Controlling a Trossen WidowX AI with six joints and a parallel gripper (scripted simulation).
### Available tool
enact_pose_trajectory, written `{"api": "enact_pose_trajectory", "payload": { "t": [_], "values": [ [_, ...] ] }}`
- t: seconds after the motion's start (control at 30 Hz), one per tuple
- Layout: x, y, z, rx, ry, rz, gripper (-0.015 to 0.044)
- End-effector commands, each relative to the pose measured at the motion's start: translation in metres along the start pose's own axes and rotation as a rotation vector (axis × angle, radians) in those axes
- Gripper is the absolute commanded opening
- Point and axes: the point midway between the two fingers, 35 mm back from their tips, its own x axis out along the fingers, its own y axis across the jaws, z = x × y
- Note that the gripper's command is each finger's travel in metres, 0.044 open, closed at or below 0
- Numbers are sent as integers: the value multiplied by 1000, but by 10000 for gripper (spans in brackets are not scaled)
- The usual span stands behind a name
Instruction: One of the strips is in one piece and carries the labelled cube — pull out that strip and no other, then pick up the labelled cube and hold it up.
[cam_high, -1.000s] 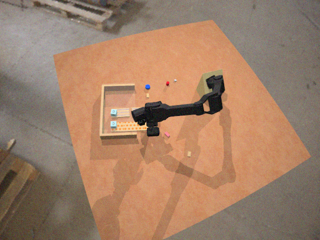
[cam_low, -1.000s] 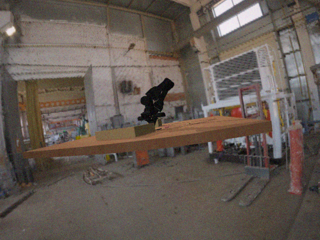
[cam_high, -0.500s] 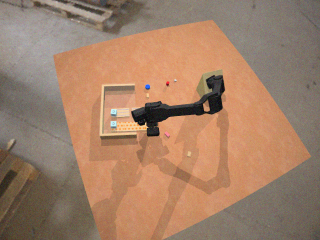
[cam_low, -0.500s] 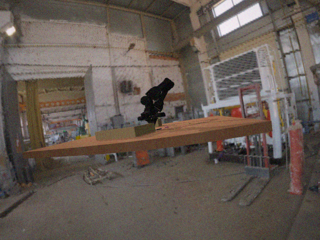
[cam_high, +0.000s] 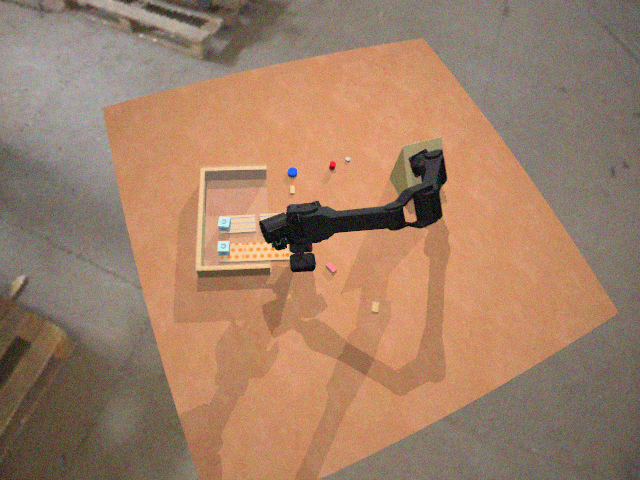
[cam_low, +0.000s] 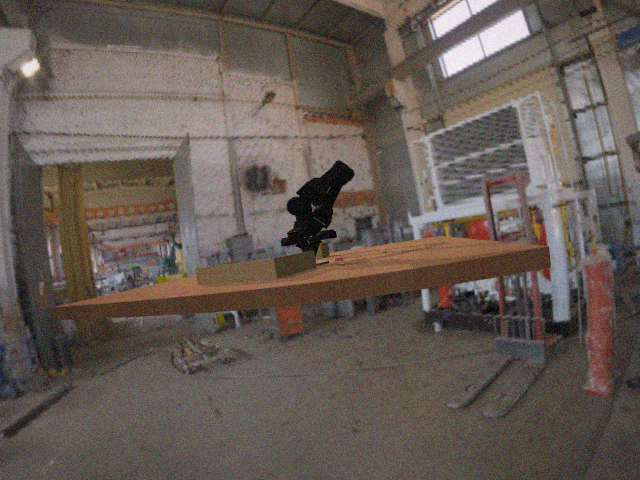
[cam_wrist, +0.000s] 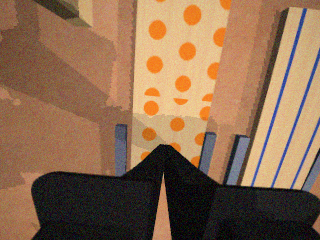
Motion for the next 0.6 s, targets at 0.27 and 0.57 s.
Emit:
{"api": "enact_pose_trajectory", "payload": {
  "t": [0.27, 0.57],
  "values": [
    [4, -1, 0, 6, 3, -4, 0],
    [5, -1, 0, 6, 3, -4, 0]
  ]
}}
